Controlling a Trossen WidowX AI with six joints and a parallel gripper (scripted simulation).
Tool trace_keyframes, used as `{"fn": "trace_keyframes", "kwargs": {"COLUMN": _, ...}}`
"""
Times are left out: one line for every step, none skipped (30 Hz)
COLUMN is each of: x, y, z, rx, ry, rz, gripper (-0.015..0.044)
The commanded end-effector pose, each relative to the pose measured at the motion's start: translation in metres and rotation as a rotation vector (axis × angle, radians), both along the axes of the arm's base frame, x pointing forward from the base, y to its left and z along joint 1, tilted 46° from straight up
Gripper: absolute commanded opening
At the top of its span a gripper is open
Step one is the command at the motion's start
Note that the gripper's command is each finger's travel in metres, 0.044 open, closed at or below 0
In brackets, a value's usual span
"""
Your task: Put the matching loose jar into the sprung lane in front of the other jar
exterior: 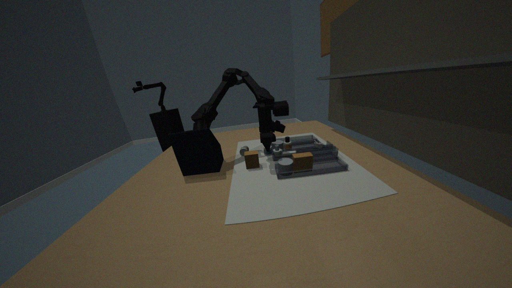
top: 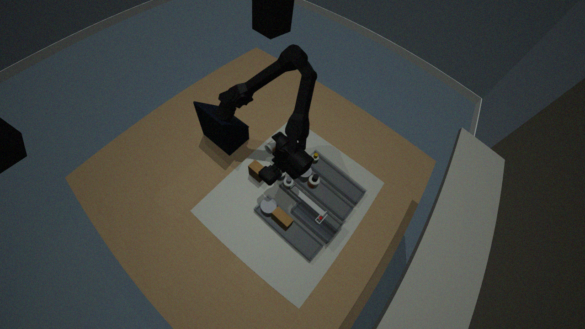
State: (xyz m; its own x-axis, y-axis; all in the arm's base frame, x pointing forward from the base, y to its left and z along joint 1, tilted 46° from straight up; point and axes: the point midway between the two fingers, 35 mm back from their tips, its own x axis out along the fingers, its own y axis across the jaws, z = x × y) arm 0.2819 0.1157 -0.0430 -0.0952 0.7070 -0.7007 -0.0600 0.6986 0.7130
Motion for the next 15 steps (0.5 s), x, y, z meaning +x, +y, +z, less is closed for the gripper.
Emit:
{"fn": "trace_keyframes", "kwargs": {"x": 0.0022, "y": 0.0011, "z": 0.0006, "rx": 0.005, "ry": 0.002, "rz": -0.004, "gripper": 0.0}}
{"fn": "trace_keyframes", "kwargs": {"x": 0.0026, "y": 0.0011, "z": 0.0006, "rx": 0.005, "ry": 0.002, "rz": -0.004, "gripper": 0.0}}
{"fn": "trace_keyframes", "kwargs": {"x": 0.003, "y": 0.0012, "z": 0.0006, "rx": 0.005, "ry": 0.002, "rz": -0.004, "gripper": 0.0}}
{"fn": "trace_keyframes", "kwargs": {"x": 0.0033, "y": 0.0012, "z": 0.0005, "rx": 0.005, "ry": 0.002, "rz": -0.004, "gripper": 0.0}}
{"fn": "trace_keyframes", "kwargs": {"x": 0.0037, "y": 0.0013, "z": 0.0005, "rx": 0.005, "ry": 0.002, "rz": -0.004, "gripper": 0.0}}
{"fn": "trace_keyframes", "kwargs": {"x": 0.0041, "y": 0.0014, "z": 0.0005, "rx": 0.005, "ry": 0.002, "rz": -0.004, "gripper": 0.0}}
{"fn": "trace_keyframes", "kwargs": {"x": 0.0045, "y": 0.0014, "z": 0.0005, "rx": 0.005, "ry": 0.002, "rz": -0.004, "gripper": 0.0}}
{"fn": "trace_keyframes", "kwargs": {"x": 0.0049, "y": 0.0015, "z": 0.0005, "rx": 0.005, "ry": 0.002, "rz": -0.004, "gripper": 0.0}}
{"fn": "trace_keyframes", "kwargs": {"x": 0.0052, "y": 0.0015, "z": 0.0005, "rx": 0.005, "ry": 0.002, "rz": -0.004, "gripper": 0.0}}
{"fn": "trace_keyframes", "kwargs": {"x": 0.0056, "y": 0.0016, "z": 0.0005, "rx": 0.005, "ry": 0.002, "rz": -0.004, "gripper": 0.0}}
{"fn": "trace_keyframes", "kwargs": {"x": 0.006, "y": 0.0017, "z": 0.0004, "rx": 0.005, "ry": 0.002, "rz": -0.004, "gripper": 0.0}}
{"fn": "trace_keyframes", "kwargs": {"x": 0.0064, "y": 0.0017, "z": 0.0004, "rx": 0.005, "ry": 0.002, "rz": -0.004, "gripper": 0.0}}
{"fn": "trace_keyframes", "kwargs": {"x": 0.0068, "y": 0.0018, "z": 0.0004, "rx": 0.005, "ry": 0.002, "rz": -0.004, "gripper": 0.0}}
{"fn": "trace_keyframes", "kwargs": {"x": 0.0071, "y": 0.0019, "z": 0.0004, "rx": 0.005, "ry": 0.002, "rz": -0.004, "gripper": 0.0}}
{"fn": "trace_keyframes", "kwargs": {"x": 0.0075, "y": 0.0019, "z": 0.0004, "rx": 0.005, "ry": 0.002, "rz": -0.004, "gripper": 0.0}}
